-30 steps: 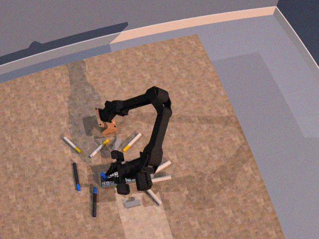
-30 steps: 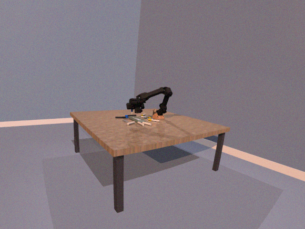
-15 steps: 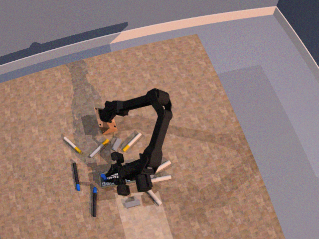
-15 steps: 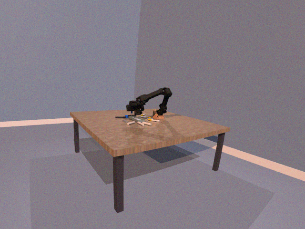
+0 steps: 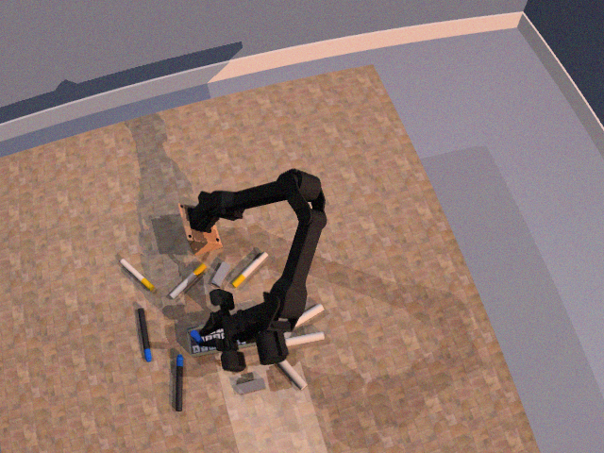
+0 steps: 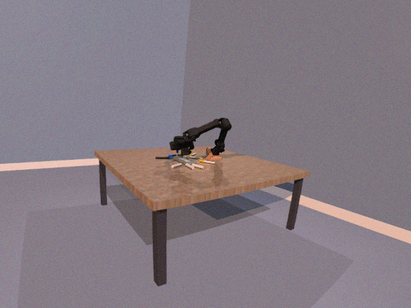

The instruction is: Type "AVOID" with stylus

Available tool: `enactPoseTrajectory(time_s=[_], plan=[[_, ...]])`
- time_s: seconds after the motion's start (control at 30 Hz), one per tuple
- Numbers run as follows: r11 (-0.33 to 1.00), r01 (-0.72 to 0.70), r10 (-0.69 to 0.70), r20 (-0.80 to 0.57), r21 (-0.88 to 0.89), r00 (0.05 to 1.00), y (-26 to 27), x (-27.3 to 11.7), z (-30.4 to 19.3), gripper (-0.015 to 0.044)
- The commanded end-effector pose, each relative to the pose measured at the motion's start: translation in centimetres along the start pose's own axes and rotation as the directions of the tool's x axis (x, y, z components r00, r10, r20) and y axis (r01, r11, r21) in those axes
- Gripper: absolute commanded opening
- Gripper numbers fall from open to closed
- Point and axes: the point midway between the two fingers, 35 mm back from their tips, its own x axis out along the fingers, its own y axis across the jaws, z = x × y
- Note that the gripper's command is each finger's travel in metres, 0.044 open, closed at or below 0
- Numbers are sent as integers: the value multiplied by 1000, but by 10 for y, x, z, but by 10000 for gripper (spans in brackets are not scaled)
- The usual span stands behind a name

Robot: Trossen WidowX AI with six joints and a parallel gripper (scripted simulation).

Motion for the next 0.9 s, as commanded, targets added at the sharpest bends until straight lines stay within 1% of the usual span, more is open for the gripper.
enactPoseTrajectory(time_s=[0.0,0.87], plan=[[1000,-2,2,-1,3,1000,0,2,2,81],[1000,-2,2,-1,3,1000,0,8,12,81]])
